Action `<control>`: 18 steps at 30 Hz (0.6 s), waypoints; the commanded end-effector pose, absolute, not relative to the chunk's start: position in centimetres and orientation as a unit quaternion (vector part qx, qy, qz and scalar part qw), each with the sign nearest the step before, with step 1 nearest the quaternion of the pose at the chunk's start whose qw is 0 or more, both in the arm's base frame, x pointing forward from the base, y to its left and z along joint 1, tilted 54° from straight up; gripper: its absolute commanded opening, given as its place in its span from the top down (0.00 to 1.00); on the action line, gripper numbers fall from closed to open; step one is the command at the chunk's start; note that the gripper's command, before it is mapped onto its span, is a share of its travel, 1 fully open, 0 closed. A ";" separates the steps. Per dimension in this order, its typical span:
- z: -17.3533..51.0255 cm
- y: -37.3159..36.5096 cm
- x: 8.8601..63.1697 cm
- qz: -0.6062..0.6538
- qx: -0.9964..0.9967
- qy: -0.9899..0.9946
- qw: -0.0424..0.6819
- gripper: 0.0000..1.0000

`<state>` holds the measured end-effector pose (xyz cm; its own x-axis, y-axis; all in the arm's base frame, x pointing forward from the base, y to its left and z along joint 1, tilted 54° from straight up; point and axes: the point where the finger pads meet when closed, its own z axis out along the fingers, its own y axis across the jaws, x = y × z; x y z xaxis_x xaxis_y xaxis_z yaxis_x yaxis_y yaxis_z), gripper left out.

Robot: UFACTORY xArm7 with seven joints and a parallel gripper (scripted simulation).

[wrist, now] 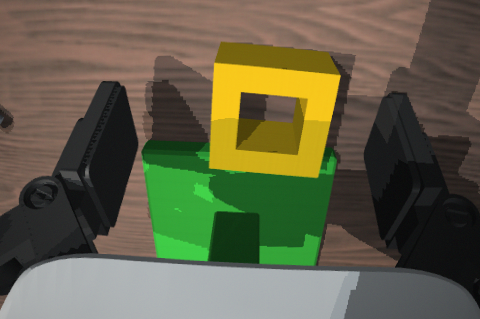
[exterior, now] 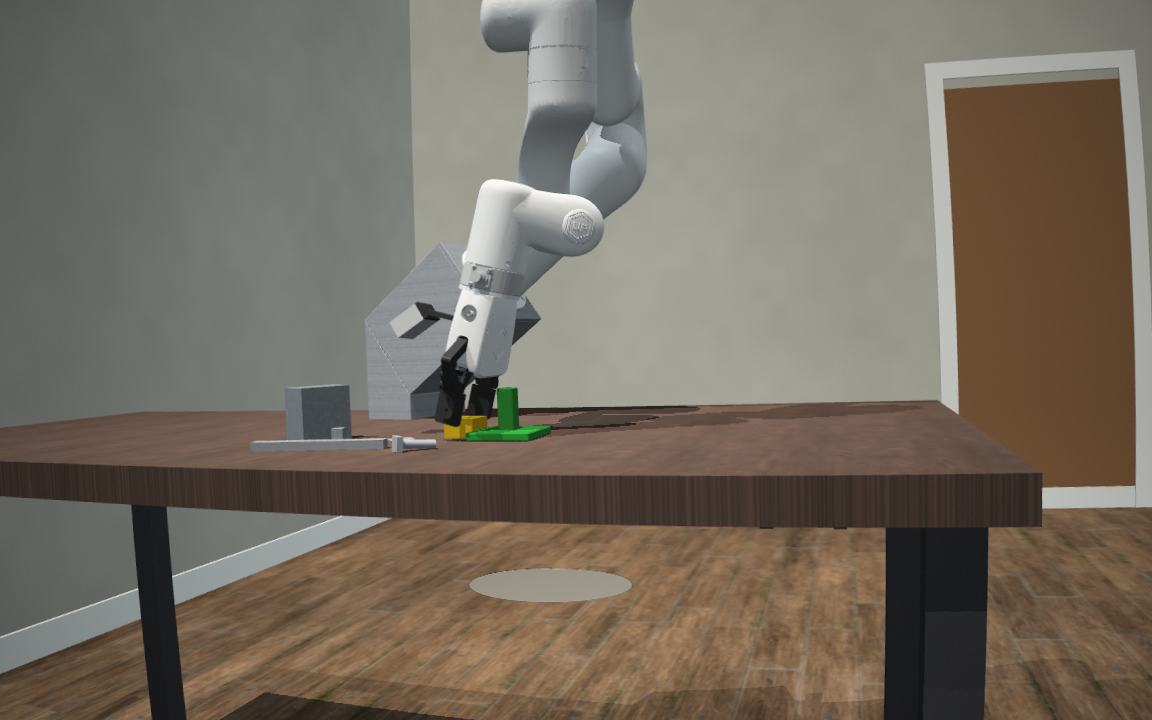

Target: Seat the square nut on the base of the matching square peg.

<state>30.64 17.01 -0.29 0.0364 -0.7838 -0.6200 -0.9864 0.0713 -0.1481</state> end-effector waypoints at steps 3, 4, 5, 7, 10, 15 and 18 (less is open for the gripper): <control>-0.1 16.5 30.8 0.175 -0.658 0.672 0.292 0.00; 0.0 16.4 30.8 0.175 -0.658 0.672 0.292 0.00; 0.0 16.3 30.8 0.175 -0.657 0.672 0.292 0.00; 0.1 16.2 30.8 0.175 -0.657 0.672 0.293 0.00; 0.2 16.1 30.8 0.175 -0.657 0.672 0.293 0.00; 0.4 15.6 30.9 0.176 -0.657 0.672 0.294 0.00; 0.6 15.2 30.9 0.176 -0.656 0.672 0.295 0.00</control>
